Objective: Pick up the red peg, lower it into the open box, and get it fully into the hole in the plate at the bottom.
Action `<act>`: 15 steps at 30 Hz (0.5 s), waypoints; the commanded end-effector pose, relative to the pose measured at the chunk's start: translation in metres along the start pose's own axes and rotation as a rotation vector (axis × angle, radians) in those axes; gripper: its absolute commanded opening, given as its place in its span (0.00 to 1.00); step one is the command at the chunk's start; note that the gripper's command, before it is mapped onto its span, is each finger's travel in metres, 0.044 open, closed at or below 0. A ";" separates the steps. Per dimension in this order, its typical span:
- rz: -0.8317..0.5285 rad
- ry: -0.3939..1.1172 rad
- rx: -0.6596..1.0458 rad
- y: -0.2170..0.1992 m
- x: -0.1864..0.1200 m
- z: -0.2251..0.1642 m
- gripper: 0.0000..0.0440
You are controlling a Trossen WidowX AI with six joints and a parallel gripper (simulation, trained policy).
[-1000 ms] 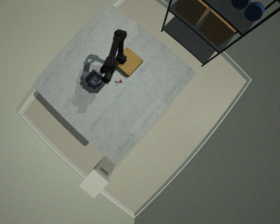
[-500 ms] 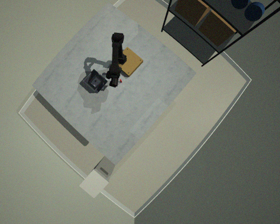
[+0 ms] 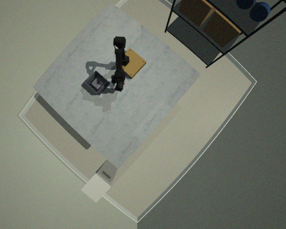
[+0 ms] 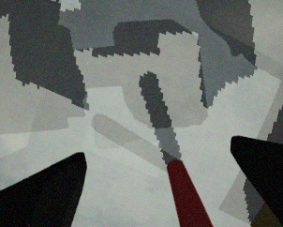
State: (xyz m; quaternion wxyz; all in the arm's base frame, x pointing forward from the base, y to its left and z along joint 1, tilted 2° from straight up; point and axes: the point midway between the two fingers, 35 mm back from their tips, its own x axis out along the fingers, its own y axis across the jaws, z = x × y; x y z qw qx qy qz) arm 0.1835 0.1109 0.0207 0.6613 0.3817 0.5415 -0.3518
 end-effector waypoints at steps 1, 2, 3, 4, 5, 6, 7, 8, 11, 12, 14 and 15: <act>-0.011 0.017 0.003 -0.006 0.011 -0.005 0.87; -0.018 0.022 0.005 -0.008 0.012 -0.006 0.82; -0.025 0.028 0.005 -0.009 0.013 -0.006 0.76; -0.031 0.035 0.005 -0.010 0.013 -0.007 0.70; -0.035 0.043 0.003 -0.010 0.013 -0.008 0.64; -0.039 0.050 0.000 -0.010 0.013 -0.008 0.58; -0.042 0.059 -0.003 -0.011 0.013 -0.009 0.52; -0.045 0.067 -0.006 -0.010 0.012 -0.010 0.46; -0.054 0.091 -0.016 -0.010 0.011 -0.011 0.28; -0.056 0.099 -0.019 -0.010 0.011 -0.011 0.22; -0.060 0.115 -0.024 -0.009 0.010 -0.012 0.10; -0.062 0.122 -0.025 -0.008 0.010 -0.012 0.04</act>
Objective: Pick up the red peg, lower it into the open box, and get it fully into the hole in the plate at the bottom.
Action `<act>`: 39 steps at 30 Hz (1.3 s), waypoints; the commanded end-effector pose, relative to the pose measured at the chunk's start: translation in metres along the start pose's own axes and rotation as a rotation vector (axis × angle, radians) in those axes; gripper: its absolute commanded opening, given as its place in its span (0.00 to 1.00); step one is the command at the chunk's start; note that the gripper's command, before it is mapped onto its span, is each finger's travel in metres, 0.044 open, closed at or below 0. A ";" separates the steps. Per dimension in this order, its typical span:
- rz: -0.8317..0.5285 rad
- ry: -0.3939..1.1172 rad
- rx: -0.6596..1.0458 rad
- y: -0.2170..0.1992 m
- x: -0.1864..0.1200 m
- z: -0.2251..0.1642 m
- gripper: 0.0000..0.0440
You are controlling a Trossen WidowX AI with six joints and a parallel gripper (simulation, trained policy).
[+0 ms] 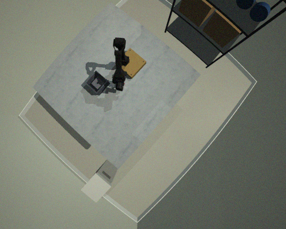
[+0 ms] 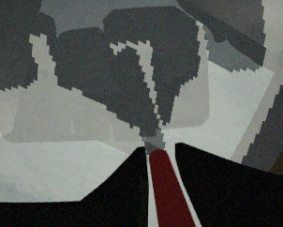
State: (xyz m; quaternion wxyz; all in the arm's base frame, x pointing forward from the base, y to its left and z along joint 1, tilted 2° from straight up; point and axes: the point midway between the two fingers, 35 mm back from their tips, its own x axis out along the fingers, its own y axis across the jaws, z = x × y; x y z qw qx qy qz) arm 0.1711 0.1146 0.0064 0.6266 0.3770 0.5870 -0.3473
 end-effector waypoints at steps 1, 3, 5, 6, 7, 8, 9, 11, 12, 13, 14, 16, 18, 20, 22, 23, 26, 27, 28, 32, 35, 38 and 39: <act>-0.006 0.030 -0.010 0.003 -0.002 -0.001 0.00; 0.002 0.026 -0.020 0.005 -0.005 0.001 0.00; 0.020 0.006 -0.036 0.009 -0.011 0.005 0.00; 0.026 -0.005 -0.044 0.011 -0.014 0.007 0.00; 0.031 -0.015 -0.053 0.012 -0.017 0.009 0.00; 0.035 -0.024 -0.062 0.012 -0.019 0.011 0.00; 0.039 -0.033 -0.071 0.013 -0.022 0.014 0.00; 0.046 -0.053 -0.089 0.015 -0.029 0.018 0.00; 0.050 -0.063 -0.097 0.017 -0.033 0.021 0.00; 0.054 -0.072 -0.106 0.018 -0.037 0.023 0.00; 0.058 -0.082 -0.114 0.020 -0.041 0.026 0.00; 0.065 -0.101 -0.128 0.023 -0.049 0.031 0.00; 0.072 -0.120 -0.139 0.026 -0.057 0.037 0.00; 0.079 -0.138 -0.145 0.030 -0.065 0.043 0.00; 0.085 -0.154 -0.149 0.033 -0.073 0.049 0.00; 0.088 -0.162 -0.150 0.034 -0.077 0.053 0.00; 0.094 -0.184 -0.150 0.039 -0.088 0.063 0.00; 0.096 -0.191 -0.149 0.041 -0.092 0.067 0.00; 0.099 -0.198 -0.148 0.043 -0.096 0.071 0.00; 0.102 -0.225 -0.134 0.048 -0.108 0.088 0.00; 0.101 -0.238 -0.117 0.051 -0.113 0.103 0.00; 0.098 -0.249 -0.097 0.052 -0.117 0.117 0.00; 0.097 -0.253 -0.090 0.053 -0.118 0.122 0.00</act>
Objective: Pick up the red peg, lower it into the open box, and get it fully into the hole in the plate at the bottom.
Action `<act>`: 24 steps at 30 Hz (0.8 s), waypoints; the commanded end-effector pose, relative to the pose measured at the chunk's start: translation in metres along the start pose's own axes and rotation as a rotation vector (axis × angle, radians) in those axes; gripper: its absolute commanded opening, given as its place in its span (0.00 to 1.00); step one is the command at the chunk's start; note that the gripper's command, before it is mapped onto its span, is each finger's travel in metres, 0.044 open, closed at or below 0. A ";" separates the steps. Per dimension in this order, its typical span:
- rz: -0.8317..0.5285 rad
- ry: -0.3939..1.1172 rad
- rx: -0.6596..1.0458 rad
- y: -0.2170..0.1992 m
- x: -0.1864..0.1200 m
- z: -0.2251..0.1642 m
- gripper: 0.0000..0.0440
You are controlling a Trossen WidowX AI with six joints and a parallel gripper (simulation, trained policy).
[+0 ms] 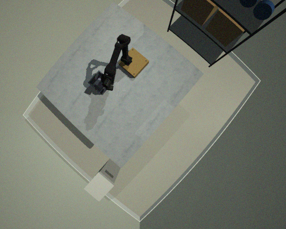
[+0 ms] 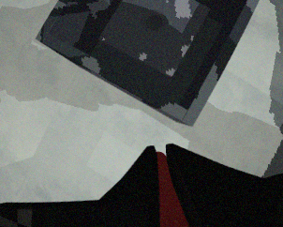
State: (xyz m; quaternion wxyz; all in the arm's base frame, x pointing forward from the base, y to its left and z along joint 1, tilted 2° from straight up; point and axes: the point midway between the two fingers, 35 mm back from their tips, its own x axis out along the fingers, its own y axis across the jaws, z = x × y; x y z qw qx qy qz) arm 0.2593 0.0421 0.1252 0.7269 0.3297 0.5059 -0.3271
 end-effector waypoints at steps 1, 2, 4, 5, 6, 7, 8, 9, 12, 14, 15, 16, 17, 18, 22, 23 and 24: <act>-0.008 -0.019 0.018 0.001 -0.001 0.019 0.00; -0.009 -0.023 0.024 0.001 -0.001 0.024 0.00; -0.013 -0.030 0.037 0.000 0.001 0.033 0.00; -0.014 -0.033 0.044 0.000 0.001 0.038 0.00; -0.016 -0.036 0.050 -0.001 0.002 0.042 0.00; -0.017 -0.040 0.057 -0.001 0.003 0.047 0.00; -0.019 -0.043 0.063 -0.001 0.004 0.051 0.00; -0.021 -0.045 0.070 -0.002 0.005 0.055 0.00; -0.025 -0.053 0.090 -0.003 0.009 0.068 0.00; -0.028 -0.057 0.104 -0.004 0.012 0.076 0.00; -0.030 -0.059 0.111 -0.005 0.014 0.080 0.00; -0.031 -0.060 0.118 -0.005 0.016 0.084 0.00; -0.032 -0.061 0.124 -0.006 0.018 0.088 0.00; -0.033 -0.061 0.131 -0.006 0.020 0.091 0.00; -0.039 -0.059 0.154 -0.009 0.030 0.104 0.00; -0.041 -0.058 0.159 -0.009 0.032 0.107 0.00; -0.042 -0.056 0.164 -0.010 0.034 0.109 0.00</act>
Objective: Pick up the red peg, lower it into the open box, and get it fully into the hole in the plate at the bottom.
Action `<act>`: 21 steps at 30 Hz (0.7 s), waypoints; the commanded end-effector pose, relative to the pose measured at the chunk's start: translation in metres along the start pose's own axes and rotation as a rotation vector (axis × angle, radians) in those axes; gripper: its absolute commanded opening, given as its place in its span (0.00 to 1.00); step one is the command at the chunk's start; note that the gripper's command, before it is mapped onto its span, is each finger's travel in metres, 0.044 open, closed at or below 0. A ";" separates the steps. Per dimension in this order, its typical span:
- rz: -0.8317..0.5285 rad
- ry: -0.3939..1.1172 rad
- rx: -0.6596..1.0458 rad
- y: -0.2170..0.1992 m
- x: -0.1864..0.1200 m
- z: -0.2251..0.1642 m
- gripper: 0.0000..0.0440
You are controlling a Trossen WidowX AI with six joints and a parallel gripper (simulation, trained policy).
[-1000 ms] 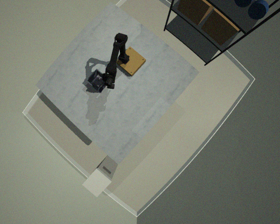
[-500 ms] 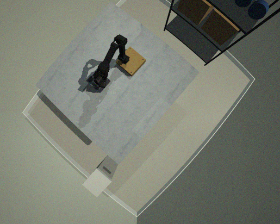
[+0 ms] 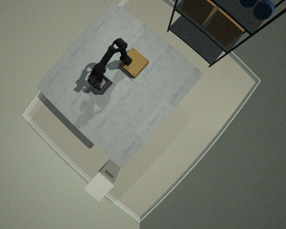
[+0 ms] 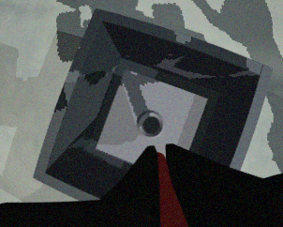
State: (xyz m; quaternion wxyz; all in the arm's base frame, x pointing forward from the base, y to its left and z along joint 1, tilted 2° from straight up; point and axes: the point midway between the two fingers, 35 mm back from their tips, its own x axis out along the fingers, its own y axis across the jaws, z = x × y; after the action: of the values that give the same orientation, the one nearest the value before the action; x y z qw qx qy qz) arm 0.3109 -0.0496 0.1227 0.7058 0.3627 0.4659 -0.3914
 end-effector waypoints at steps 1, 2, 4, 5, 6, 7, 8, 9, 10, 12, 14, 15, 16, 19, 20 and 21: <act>0.003 0.006 0.015 0.002 0.008 0.011 0.00; 0.001 0.009 0.019 0.002 0.010 0.013 0.00; -0.003 0.017 0.025 0.002 0.016 0.016 0.00; -0.006 0.022 0.027 0.002 0.019 0.017 0.00; -0.008 0.026 0.030 0.002 0.022 0.018 0.00; -0.011 0.031 0.032 0.002 0.025 0.019 0.00; -0.013 0.036 0.033 0.002 0.029 0.019 0.00; -0.016 0.041 0.034 0.002 0.032 0.020 0.00; -0.020 0.047 0.035 0.002 0.036 0.020 0.00; -0.029 0.058 0.033 0.002 0.044 0.020 0.00; -0.038 0.068 0.028 0.001 0.051 0.019 0.04; -0.043 0.073 0.023 0.001 0.055 0.019 0.09; -0.047 0.077 0.018 0.001 0.059 0.019 0.15; -0.070 0.092 -0.006 -0.001 0.067 0.019 0.27; -0.076 0.095 -0.015 -0.002 0.069 0.020 0.31; -0.081 0.098 -0.023 -0.002 0.071 0.020 0.33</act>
State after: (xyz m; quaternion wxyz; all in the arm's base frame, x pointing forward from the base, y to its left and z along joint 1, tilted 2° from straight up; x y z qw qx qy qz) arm 0.3313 -0.0808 0.0660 0.6692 0.3609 0.5110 -0.4009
